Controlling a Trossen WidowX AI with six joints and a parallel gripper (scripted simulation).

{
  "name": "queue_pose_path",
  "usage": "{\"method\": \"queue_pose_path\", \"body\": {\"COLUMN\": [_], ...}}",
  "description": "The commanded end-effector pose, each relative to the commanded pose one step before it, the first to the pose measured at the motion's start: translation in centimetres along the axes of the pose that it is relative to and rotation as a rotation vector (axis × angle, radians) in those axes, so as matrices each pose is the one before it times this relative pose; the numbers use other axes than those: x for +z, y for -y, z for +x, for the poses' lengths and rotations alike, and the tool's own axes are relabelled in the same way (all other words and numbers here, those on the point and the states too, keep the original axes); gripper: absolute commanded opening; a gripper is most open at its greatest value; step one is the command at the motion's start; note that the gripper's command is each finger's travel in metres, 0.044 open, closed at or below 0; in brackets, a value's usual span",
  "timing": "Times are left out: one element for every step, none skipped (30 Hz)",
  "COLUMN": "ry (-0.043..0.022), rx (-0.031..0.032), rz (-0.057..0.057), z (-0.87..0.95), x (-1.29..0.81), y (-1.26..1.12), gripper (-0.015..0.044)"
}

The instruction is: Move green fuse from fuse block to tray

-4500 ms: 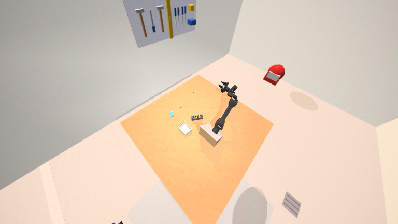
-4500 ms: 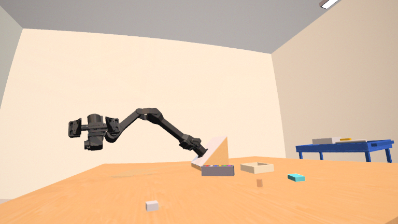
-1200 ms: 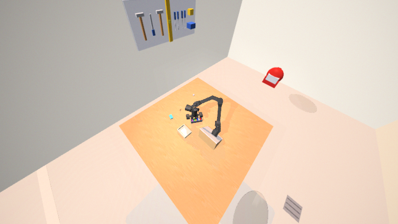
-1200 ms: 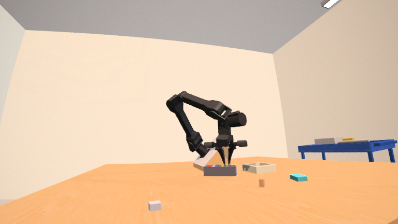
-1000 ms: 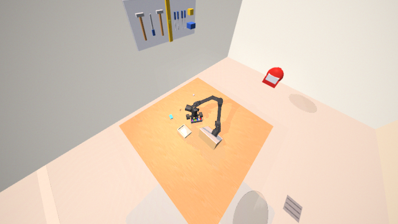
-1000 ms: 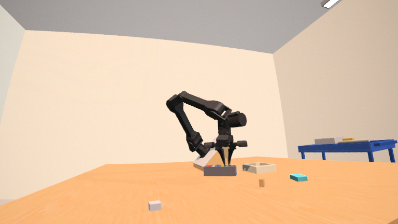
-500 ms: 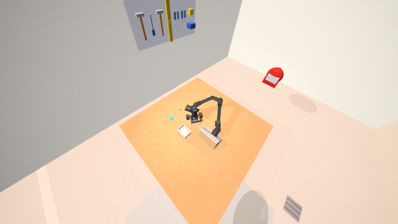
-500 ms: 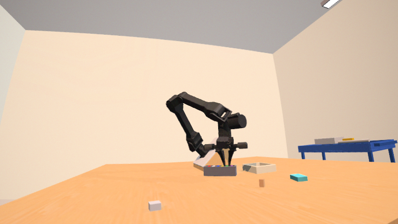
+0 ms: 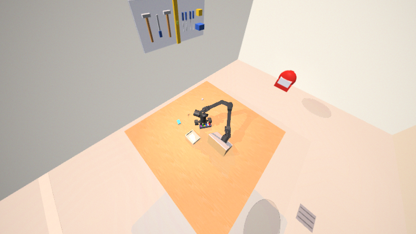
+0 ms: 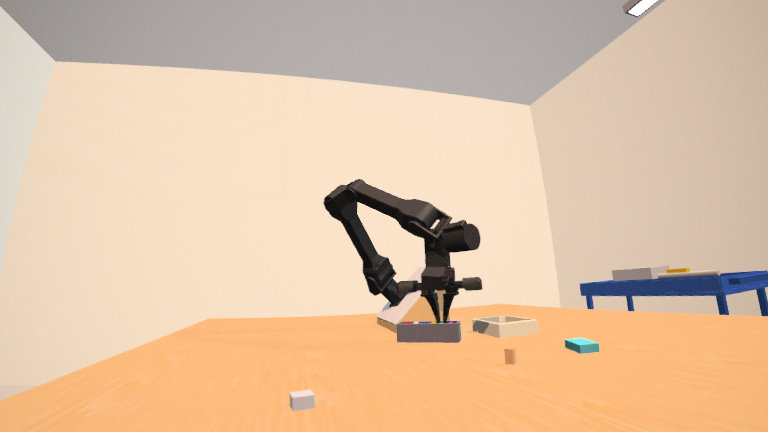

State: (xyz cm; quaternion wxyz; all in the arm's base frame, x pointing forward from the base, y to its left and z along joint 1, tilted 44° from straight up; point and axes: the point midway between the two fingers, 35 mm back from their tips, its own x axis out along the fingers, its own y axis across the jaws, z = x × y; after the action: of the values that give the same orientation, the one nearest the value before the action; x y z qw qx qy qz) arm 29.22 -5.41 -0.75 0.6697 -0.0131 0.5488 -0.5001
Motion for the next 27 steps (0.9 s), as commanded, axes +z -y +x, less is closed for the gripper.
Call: {"method": "queue_pose_path", "body": {"ry": [0.00062,0.0,0.0,0.00001,0.00001,0.00001,0.00002,0.00002,0.00002,0.00002,0.00002,0.00002,0.00002,0.00002,0.00002,0.00002,0.00002,0.00002,0.00002,0.00002,0.00002,0.00002,0.00002,0.00002,0.00002,0.00002,0.00002], "rx": [0.00085,0.0,0.0,0.0,0.00001,0.00001,0.00001,0.0,0.0,0.0,0.0,0.0,0.0,0.0,0.0,0.0,0.0,0.0,-0.00001,-0.00001,-0.00001,-0.00001,-0.00001,-0.00001,-0.00001,-0.00001,-0.00001], "rz": [0.0009,0.0,0.0,0.0,-0.0001,-0.0001,-0.0001,-0.0001,-0.0001,-0.0001,-0.0001,-0.0001,-0.0001,-0.0001,-0.0001,-0.0001,-0.0001,-0.0001,-0.0001,-0.0001,-0.0001,-0.0001,-0.0001,-0.0001,-0.0001,-0.0001,-0.0001], "z": [-0.028,0.0,-0.008,-0.024,-0.04,-0.048,-0.048,-0.048,-0.048,-0.048,-0.049,-0.049,-0.049,-0.049,-0.049,-0.049,-0.049,-0.049,-0.049,-0.049,-0.049,-0.049,-0.049,-0.049,-0.049,-0.049,-0.049], "x": [0.025,0.0,0.0,0.001,0.001,0.001,0.001,0.001,0.001,0.001,0.001,0.001,0.001,0.001,0.001,0.001,0.001,0.001,0.001,0.001,0.001,0.001,0.001,0.0,0.0,0.0,0.0], "y": [-0.023,0.0,-0.001,-0.002,-0.003,-0.003,-0.003,-0.003,-0.003,-0.003,-0.003,-0.003,-0.003,-0.003,-0.002,-0.002,-0.002,-0.002,-0.002,-0.002,-0.002,-0.002,-0.002,-0.002,-0.002,-0.002,-0.001], "gripper": [0.0,0.0,0.0,0.0,0.0,0.0,0.0,0.0,0.0,0.0,0.0,0.0,0.0,0.0,0.0,0.0,0.0,0.0,0.0,0.0,0.0,0.0,0.0,0.0,0.0,0.0,0.0]}}
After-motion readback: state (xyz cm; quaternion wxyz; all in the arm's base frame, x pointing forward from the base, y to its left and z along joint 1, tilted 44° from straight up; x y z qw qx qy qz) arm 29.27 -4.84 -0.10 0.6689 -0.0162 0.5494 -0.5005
